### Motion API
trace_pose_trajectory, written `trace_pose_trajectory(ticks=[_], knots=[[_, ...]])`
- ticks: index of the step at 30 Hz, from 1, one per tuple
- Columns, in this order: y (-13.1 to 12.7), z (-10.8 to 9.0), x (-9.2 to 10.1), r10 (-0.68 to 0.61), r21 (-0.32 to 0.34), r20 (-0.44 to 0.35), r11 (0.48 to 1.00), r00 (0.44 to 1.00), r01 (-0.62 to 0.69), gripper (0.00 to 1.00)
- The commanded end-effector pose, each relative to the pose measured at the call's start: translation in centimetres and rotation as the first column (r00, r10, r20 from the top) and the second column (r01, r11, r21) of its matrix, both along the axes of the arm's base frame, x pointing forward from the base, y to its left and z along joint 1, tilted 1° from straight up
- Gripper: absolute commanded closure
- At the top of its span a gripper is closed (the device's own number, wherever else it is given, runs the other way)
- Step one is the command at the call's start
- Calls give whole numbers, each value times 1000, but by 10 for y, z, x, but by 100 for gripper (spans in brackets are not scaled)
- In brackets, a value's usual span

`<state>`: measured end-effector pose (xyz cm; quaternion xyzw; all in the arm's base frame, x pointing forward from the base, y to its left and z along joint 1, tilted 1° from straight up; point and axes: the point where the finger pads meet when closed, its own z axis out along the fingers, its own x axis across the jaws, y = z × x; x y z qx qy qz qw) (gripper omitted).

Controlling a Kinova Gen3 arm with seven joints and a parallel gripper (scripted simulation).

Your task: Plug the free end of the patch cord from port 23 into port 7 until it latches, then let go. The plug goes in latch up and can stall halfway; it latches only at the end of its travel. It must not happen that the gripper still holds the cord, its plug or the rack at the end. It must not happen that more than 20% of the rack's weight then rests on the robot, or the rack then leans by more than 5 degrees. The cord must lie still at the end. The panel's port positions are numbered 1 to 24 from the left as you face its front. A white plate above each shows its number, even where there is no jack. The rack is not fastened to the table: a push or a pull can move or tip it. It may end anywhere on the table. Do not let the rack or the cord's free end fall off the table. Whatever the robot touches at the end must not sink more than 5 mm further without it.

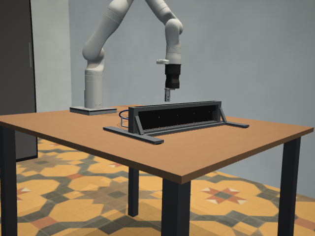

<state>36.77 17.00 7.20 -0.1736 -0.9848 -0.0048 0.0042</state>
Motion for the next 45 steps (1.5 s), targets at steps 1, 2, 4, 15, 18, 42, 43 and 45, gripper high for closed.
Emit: trace_pose_trajectory(ticks=[1,2,4,15,18,42,43,45], knots=[[1,0,3,-14,3,7,1000,1000,14,100],[1,0,2,-14,3,7,1000,1000,14,100],[1,0,2,-14,3,7,1000,1000,14,100],[8,-1,3,-16,0,-1,1000,1000,16,100],[8,-1,3,-16,1,0,1000,1000,16,100],[7,1,2,2,0,-2,1000,1000,-2,27],[8,1,2,2,0,-2,1000,1000,-2,27],[8,1,2,2,0,-2,1000,1000,-2,27]])
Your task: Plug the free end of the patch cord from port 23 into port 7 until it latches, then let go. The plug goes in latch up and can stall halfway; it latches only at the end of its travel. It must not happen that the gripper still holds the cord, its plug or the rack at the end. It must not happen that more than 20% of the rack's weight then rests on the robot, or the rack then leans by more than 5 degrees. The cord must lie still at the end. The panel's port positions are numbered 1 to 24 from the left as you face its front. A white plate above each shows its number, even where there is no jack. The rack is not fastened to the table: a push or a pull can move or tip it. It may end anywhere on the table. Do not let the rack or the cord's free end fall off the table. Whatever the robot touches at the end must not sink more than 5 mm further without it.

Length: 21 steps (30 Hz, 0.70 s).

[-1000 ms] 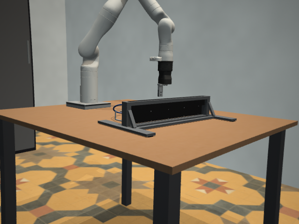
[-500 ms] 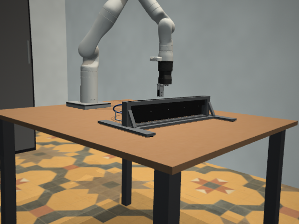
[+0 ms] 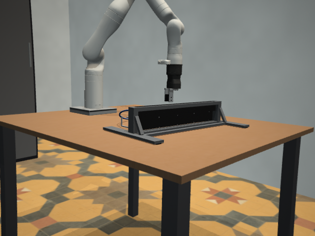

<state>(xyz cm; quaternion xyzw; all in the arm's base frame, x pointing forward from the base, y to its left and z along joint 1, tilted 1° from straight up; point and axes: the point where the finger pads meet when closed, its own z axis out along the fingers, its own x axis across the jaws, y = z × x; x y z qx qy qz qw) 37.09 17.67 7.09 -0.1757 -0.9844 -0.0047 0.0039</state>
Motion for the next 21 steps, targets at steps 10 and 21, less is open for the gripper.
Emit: trace_pose_trajectory(ticks=[10,21], knots=[[2,2,-1,7,2,-3,1000,1000,-7,27],[2,-4,0,7,3,0,1000,1000,-7,27]])
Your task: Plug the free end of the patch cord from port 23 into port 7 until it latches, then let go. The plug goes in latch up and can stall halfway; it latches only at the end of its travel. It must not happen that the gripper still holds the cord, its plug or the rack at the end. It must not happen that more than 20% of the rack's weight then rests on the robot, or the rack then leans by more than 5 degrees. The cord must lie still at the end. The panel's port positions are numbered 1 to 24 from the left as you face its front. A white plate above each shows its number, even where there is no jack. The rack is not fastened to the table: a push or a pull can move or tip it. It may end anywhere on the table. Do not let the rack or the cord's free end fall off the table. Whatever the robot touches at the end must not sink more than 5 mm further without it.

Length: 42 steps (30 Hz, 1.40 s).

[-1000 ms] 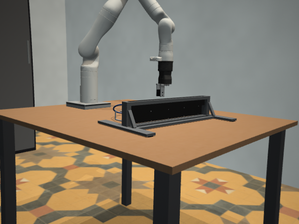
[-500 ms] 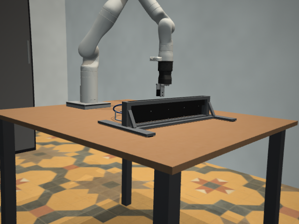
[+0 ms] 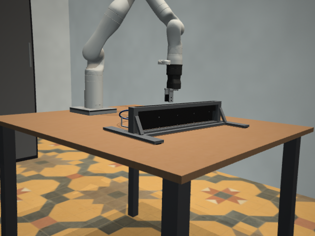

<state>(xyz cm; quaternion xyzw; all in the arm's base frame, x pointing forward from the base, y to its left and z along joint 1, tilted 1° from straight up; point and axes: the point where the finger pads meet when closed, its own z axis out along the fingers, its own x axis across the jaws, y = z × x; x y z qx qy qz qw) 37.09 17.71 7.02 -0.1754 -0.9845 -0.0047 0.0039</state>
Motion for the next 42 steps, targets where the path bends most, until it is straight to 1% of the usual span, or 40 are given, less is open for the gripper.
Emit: trace_pose_trajectory(ticks=[1,8,17,19,34,42], knots=[[2,-3,0,6,3,0,1000,1000,-6,27],[2,-10,-2,6,2,-2,1000,1000,-6,27],[2,-25,-2,6,2,-3,1000,1000,-6,27],[2,-25,-2,6,2,-3,1000,1000,-6,27],[2,-54,-2,6,3,-3,1000,1000,-6,27],[3,-62,-2,6,4,-2,1000,1000,-6,27]])
